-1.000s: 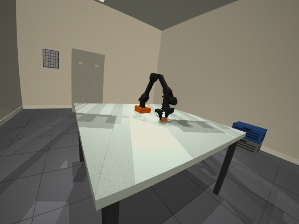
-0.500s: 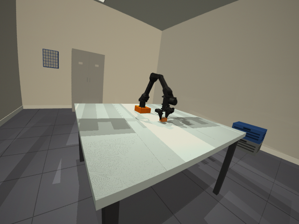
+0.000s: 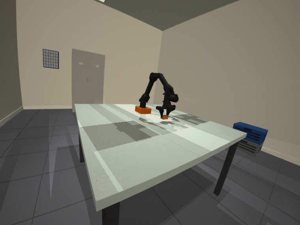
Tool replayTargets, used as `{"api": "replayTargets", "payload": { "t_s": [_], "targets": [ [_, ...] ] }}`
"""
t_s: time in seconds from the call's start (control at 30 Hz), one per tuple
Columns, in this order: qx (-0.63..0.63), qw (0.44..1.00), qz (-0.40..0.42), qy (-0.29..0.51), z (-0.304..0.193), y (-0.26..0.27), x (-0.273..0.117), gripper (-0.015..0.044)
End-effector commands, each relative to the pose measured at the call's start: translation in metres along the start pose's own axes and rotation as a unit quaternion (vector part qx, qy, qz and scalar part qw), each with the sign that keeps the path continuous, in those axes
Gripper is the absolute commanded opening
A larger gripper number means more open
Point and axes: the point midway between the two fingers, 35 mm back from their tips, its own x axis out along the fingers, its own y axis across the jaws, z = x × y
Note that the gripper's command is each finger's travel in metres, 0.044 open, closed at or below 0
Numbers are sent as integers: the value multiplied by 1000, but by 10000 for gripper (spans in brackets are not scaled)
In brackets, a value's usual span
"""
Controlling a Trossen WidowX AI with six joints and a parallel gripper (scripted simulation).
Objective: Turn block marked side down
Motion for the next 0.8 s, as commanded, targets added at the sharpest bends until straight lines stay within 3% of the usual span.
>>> {"api": "replayTargets", "payload": {
  "t_s": [0.0, 0.77],
  "targets": [
    [-2, 1000, 0, -8, 0, 0, -1, 0],
    [-3, 981, 0, -194, -1, 0, 8, 0]
  ]
}}
